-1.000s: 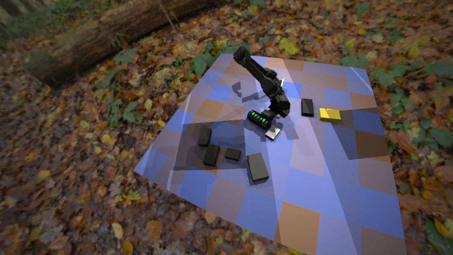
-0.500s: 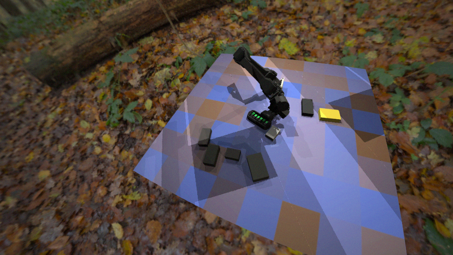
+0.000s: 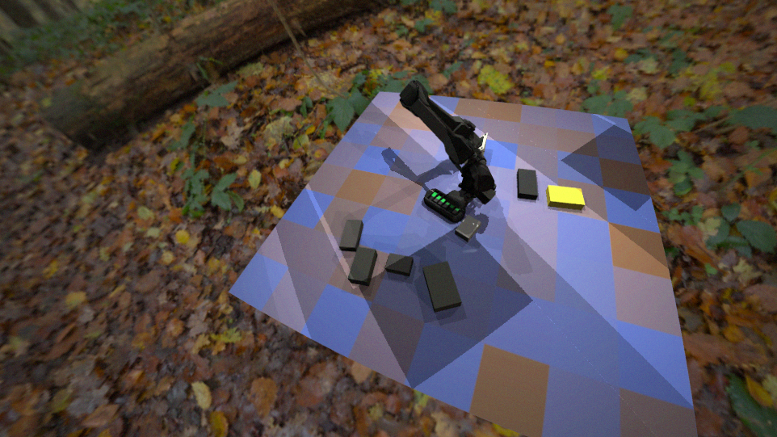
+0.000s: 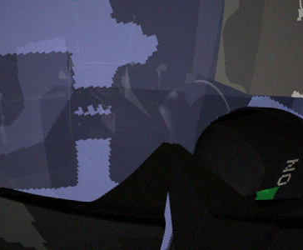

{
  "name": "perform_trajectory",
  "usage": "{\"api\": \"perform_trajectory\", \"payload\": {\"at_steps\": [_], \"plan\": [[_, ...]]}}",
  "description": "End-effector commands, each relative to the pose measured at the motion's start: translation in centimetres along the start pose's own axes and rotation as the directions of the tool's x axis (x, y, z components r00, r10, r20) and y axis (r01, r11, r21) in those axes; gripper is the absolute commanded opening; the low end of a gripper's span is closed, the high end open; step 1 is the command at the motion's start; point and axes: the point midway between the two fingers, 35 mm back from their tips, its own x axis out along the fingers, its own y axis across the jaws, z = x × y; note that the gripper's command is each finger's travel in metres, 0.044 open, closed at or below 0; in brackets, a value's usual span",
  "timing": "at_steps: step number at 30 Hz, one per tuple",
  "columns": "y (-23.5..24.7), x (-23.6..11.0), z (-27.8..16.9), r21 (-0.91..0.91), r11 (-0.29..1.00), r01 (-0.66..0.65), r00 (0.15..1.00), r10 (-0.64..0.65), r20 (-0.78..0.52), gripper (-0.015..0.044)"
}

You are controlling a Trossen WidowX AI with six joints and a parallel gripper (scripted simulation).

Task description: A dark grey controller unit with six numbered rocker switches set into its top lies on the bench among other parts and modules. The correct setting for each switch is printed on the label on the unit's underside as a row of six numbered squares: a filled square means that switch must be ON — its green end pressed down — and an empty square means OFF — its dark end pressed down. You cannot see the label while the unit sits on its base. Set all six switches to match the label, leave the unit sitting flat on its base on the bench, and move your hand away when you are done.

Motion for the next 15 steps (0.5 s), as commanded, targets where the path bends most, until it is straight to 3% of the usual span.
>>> {"api": "perform_trajectory", "payload": {"at_steps": [1, 15], "plan": [[-0.3, 0.1, 0.0, -0.003, 1.0, 0.004, 1.0, -0.004, -0.003, 0.0], [-1.8, 0.5, 0.1, -0.002, 1.0, 0.004, 1.0, -0.004, -0.001, 0.0]]}}
